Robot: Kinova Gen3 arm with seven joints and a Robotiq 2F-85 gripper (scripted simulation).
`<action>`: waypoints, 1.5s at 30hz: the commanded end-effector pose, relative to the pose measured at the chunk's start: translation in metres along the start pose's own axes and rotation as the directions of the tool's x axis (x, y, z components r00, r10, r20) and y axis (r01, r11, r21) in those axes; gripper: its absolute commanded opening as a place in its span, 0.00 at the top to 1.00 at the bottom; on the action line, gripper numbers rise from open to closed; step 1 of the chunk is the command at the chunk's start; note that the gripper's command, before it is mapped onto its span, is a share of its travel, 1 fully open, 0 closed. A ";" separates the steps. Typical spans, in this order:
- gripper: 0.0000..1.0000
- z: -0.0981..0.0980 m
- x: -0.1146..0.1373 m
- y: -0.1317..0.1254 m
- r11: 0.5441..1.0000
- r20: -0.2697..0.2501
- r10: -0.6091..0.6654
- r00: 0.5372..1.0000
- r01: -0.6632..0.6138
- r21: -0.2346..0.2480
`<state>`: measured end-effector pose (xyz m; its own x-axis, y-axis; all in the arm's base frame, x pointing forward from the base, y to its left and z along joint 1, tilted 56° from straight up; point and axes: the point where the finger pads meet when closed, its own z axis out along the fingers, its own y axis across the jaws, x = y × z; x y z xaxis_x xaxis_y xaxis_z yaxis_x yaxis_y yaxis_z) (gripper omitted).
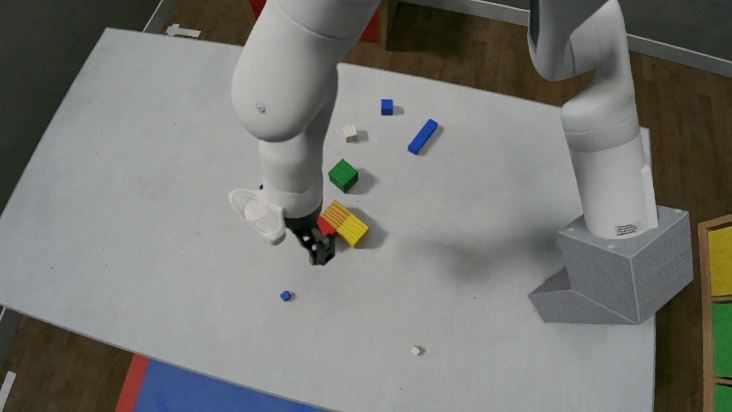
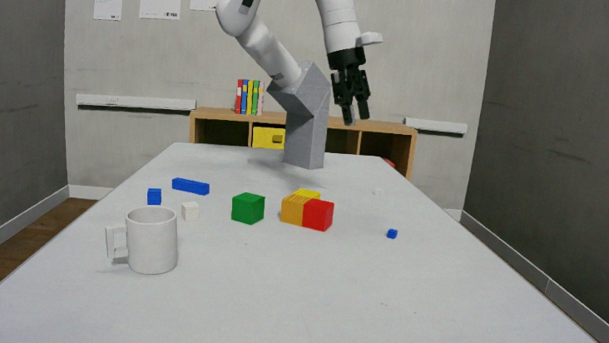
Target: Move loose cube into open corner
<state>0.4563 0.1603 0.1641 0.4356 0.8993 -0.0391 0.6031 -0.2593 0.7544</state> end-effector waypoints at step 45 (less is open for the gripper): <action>0.00 0.014 -0.037 0.030 1.000 0.052 -0.013 0.999 0.014 -0.027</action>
<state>0.4667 0.1170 0.1774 0.4645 0.8823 -0.0760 0.5904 -0.2446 0.7691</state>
